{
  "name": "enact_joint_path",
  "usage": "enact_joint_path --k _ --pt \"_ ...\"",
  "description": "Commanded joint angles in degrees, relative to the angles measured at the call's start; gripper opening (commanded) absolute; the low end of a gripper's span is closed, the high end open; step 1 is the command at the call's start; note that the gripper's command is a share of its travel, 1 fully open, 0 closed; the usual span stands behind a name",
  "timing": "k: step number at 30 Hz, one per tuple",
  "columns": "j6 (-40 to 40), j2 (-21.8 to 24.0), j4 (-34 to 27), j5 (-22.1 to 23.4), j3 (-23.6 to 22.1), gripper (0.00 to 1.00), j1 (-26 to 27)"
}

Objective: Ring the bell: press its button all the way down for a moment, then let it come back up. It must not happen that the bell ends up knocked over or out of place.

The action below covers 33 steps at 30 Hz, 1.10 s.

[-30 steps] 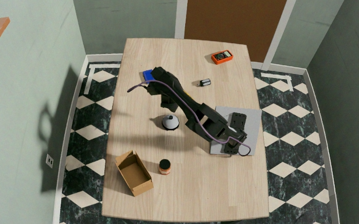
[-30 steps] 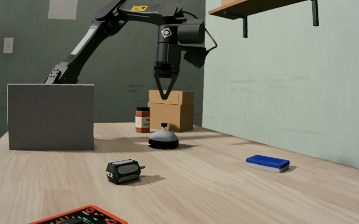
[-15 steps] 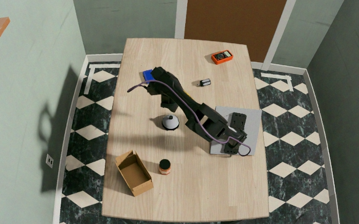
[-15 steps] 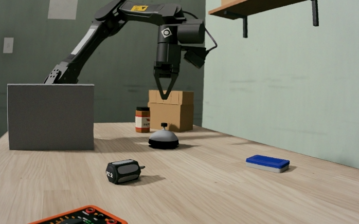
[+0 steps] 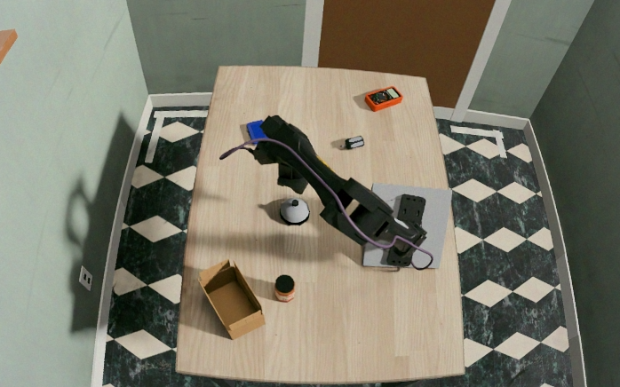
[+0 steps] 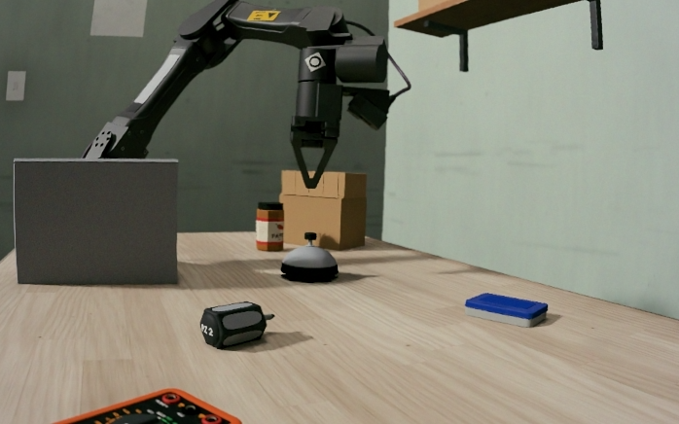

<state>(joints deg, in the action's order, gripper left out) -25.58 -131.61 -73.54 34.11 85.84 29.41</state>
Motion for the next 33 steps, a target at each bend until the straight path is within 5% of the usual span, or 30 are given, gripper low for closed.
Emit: enact_joint_path --k 1,33 --pt "-0.5 0.1 -0.6 0.7 1.3 0.0 1.7" --pt "2.9 -0.7 8.1 1.9 -6.0 0.0 -1.8"
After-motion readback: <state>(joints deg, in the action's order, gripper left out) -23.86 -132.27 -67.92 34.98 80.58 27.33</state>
